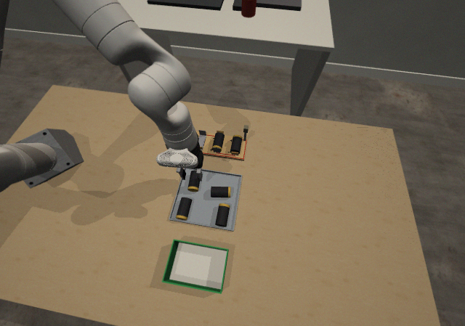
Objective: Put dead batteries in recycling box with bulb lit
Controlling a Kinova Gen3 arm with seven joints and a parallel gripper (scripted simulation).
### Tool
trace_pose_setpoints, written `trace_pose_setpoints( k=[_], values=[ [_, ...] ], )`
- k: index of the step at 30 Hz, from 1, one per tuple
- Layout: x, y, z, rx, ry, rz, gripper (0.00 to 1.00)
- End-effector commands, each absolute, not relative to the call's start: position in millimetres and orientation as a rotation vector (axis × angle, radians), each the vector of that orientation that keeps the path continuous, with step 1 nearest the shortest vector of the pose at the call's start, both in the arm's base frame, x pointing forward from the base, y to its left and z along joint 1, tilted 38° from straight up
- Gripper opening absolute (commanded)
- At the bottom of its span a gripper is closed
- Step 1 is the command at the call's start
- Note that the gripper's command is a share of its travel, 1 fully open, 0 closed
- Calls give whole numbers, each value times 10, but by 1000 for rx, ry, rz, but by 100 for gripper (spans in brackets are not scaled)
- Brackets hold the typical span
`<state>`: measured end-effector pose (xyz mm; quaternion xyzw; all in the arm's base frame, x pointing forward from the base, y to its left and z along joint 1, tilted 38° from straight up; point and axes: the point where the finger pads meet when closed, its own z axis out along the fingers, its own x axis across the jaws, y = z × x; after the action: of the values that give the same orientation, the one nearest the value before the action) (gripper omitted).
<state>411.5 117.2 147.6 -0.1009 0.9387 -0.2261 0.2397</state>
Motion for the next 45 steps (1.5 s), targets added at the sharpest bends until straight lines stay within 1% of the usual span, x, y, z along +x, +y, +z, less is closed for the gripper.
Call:
trace_pose_setpoints(
  k=[1, 19, 28, 45],
  values=[
    [4116, 1176, 1480, -277, 2569, -618, 90],
    [4121, 1173, 1473, -277, 2569, -618, 90],
    [4278, 1054, 1225, -277, 2569, -618, 90],
    [4339, 1008, 1128, -277, 2569, -618, 90]
  ],
)
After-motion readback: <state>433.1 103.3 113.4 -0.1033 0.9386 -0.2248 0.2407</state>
